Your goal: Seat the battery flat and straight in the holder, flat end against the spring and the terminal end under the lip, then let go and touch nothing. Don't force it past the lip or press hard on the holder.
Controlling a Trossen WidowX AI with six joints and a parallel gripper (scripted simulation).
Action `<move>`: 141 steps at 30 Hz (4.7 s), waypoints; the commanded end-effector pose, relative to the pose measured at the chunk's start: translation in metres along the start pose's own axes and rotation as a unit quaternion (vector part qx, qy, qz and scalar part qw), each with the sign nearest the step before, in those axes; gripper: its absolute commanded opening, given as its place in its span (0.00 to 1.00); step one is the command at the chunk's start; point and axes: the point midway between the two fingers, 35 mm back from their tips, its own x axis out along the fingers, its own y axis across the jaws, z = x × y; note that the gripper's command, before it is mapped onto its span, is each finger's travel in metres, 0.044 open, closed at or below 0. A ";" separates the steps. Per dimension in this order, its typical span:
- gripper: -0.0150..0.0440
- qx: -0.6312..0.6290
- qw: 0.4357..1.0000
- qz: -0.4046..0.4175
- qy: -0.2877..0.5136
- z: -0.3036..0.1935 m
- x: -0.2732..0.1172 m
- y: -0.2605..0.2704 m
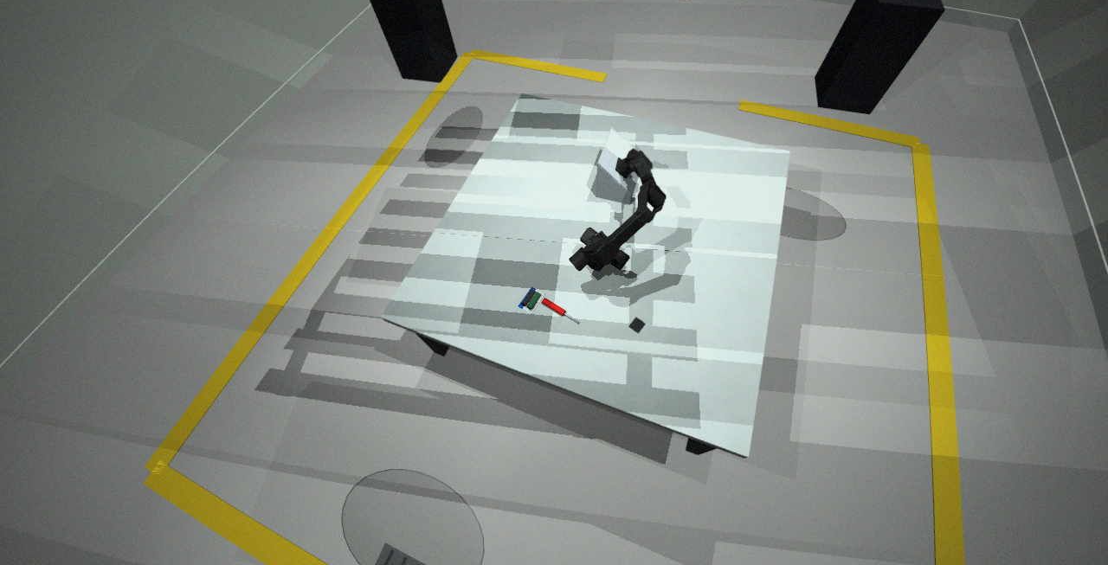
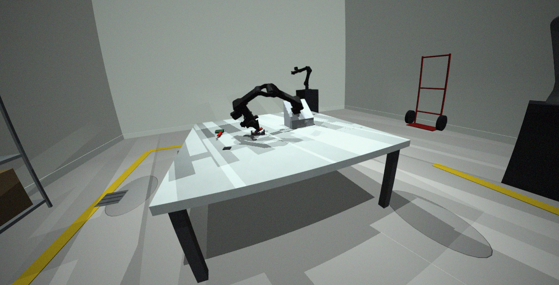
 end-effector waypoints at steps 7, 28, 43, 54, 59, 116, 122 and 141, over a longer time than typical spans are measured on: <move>0.36 -0.002 1.000 -0.001 -0.004 0.008 -0.003 0.000; 0.36 -0.001 1.000 -0.005 -0.024 0.016 -0.007 -0.001; 0.36 0.000 0.999 -0.012 -0.052 0.017 -0.004 -0.002; 0.36 0.002 0.997 -0.017 -0.073 0.017 -0.002 -0.002; 0.36 0.002 0.996 -0.019 -0.083 0.016 -0.001 -0.002; 0.36 0.011 0.981 -0.028 -0.193 0.010 0.009 0.000; 0.36 0.012 0.979 -0.027 -0.204 0.009 0.010 0.001; 0.36 0.013 0.977 -0.026 -0.209 -0.001 0.016 0.002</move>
